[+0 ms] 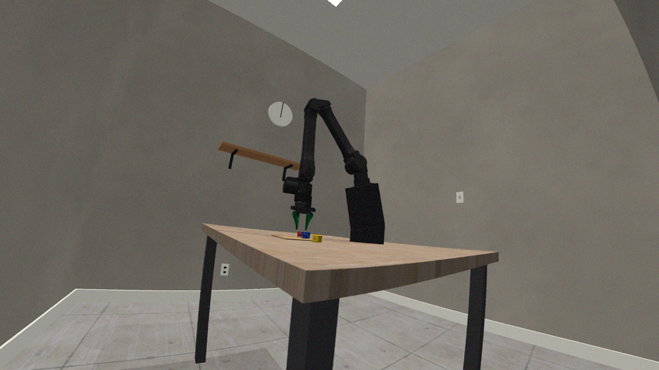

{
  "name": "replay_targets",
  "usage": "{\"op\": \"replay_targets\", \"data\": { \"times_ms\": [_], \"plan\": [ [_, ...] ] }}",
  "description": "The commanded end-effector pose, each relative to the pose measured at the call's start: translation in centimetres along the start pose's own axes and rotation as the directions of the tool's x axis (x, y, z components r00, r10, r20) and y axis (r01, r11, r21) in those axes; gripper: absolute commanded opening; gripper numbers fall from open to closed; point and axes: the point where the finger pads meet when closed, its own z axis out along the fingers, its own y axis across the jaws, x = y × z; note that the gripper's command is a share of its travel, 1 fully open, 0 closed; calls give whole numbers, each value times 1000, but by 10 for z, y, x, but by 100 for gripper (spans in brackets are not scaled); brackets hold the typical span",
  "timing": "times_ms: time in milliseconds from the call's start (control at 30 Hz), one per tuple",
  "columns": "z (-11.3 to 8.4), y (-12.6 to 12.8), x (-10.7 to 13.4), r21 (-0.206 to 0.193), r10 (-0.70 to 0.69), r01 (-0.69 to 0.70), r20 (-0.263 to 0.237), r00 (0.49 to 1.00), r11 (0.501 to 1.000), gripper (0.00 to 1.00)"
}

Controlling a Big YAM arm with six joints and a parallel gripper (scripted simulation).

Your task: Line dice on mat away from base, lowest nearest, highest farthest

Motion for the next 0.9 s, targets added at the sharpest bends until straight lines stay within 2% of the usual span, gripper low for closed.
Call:
{"op": "replay_targets", "data": {
  "times_ms": [0,667,867],
  "plan": [
    [-2,-9,-2,21,0,-1,14,1000,1000,39],
    [-1,-9,-2,21,0,-1,14,1000,1000,39],
    [5,-7,-1,12,-1,1,9,1000,1000,39]
  ]
}}
